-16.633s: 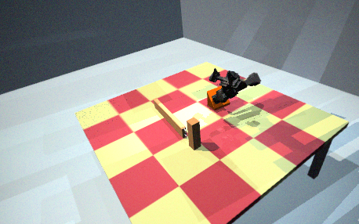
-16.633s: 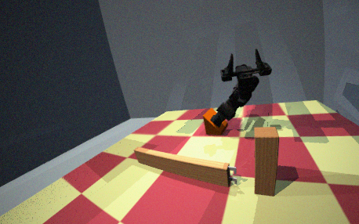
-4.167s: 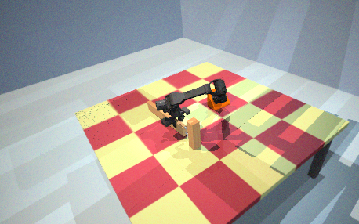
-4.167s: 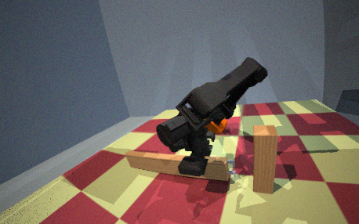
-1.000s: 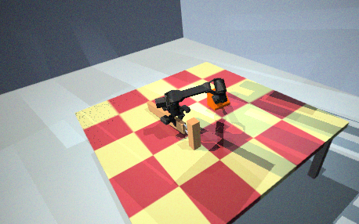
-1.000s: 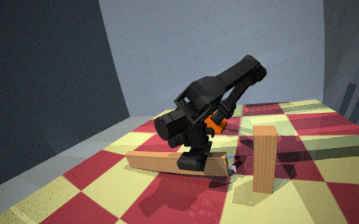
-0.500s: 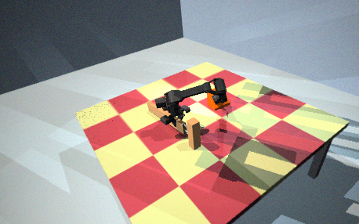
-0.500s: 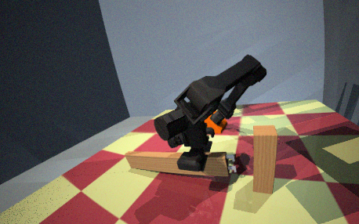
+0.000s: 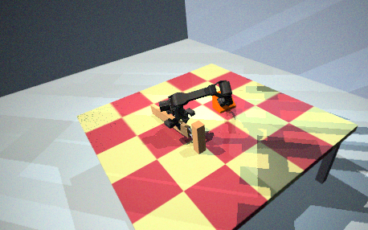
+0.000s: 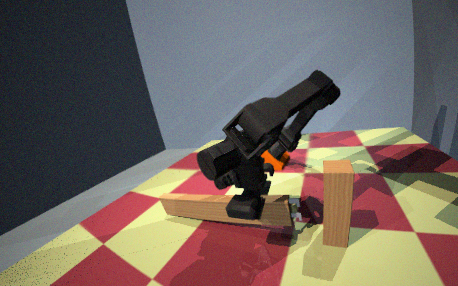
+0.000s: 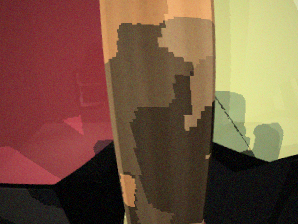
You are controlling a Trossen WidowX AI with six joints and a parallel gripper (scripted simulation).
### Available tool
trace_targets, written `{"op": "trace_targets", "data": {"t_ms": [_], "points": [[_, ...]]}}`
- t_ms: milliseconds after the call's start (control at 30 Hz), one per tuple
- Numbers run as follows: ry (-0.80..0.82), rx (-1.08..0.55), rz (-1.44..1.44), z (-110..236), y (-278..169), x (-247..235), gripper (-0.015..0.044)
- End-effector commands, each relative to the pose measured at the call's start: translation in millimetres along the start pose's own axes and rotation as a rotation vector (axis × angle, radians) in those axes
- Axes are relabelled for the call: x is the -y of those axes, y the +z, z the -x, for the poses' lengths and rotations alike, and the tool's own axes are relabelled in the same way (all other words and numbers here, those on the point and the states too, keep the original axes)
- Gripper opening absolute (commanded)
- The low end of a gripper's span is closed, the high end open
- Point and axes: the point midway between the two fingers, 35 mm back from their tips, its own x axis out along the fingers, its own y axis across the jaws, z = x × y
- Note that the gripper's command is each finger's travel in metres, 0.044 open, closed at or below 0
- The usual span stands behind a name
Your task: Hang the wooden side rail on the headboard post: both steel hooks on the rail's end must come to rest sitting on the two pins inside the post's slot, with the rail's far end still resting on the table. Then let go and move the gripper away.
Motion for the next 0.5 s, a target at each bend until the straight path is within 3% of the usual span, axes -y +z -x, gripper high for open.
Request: {"op": "trace_targets", "data": {"t_ms": [0,467], "points": [[0.012,0.006,0.009,3.0,-0.1,-3.8,0.0],[0.012,0.006,0.009,4.5,-1.6,-5.5,0.0]]}}
